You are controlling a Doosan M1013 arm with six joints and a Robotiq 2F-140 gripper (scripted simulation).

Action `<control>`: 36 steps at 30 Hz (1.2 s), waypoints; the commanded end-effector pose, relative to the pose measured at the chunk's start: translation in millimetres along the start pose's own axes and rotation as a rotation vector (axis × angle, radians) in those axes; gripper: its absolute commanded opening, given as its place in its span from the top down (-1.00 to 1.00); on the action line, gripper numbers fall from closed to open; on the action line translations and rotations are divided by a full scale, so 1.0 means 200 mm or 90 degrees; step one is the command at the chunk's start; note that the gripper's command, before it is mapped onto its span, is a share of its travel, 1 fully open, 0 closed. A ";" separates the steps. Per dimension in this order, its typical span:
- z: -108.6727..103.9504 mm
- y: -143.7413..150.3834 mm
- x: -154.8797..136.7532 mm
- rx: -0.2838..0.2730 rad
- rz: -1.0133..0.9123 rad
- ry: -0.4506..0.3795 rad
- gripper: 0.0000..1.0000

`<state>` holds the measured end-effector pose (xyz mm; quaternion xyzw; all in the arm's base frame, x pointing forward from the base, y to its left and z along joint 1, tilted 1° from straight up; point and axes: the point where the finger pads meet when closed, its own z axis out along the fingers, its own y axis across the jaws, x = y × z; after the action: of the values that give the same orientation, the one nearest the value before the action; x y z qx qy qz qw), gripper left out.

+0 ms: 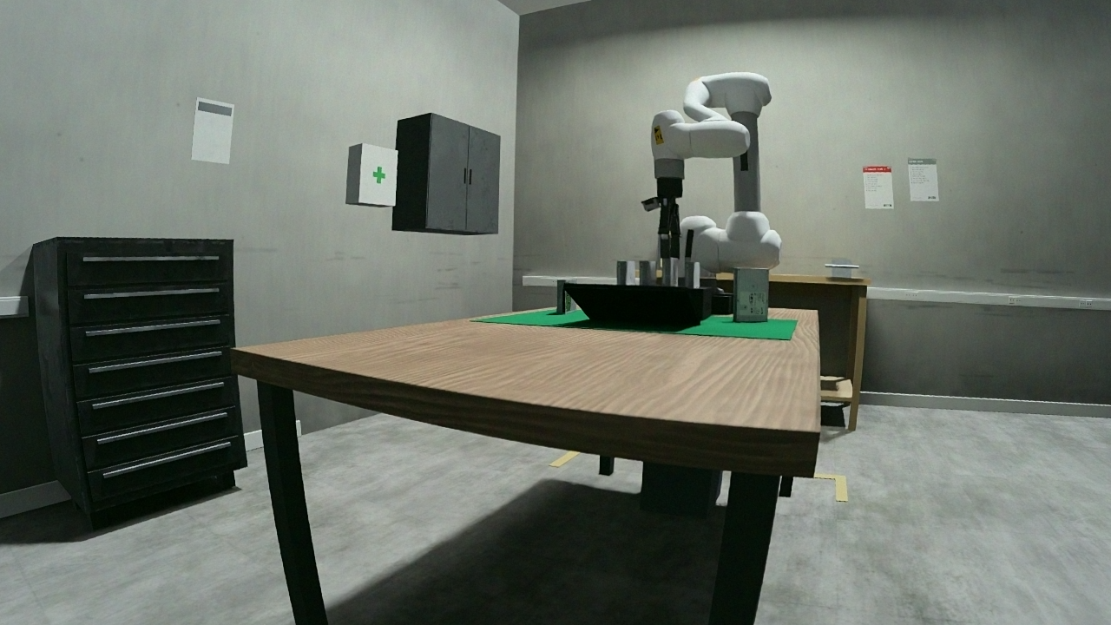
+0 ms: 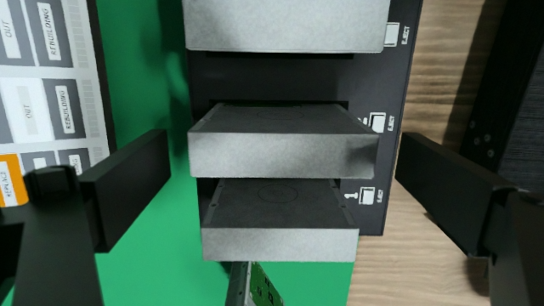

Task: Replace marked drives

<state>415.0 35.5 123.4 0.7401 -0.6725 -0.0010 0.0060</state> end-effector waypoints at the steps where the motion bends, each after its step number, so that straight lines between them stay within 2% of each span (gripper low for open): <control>1: 0.02 0.00 0.00 0.001 0.000 0.000 -0.78; 15: 0.19 0.00 0.00 0.001 0.000 0.000 -0.78; 36: 0.26 0.00 0.00 0.001 0.000 0.000 -0.78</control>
<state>414.8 35.2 70.4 0.7401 -0.6725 -0.0009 0.0059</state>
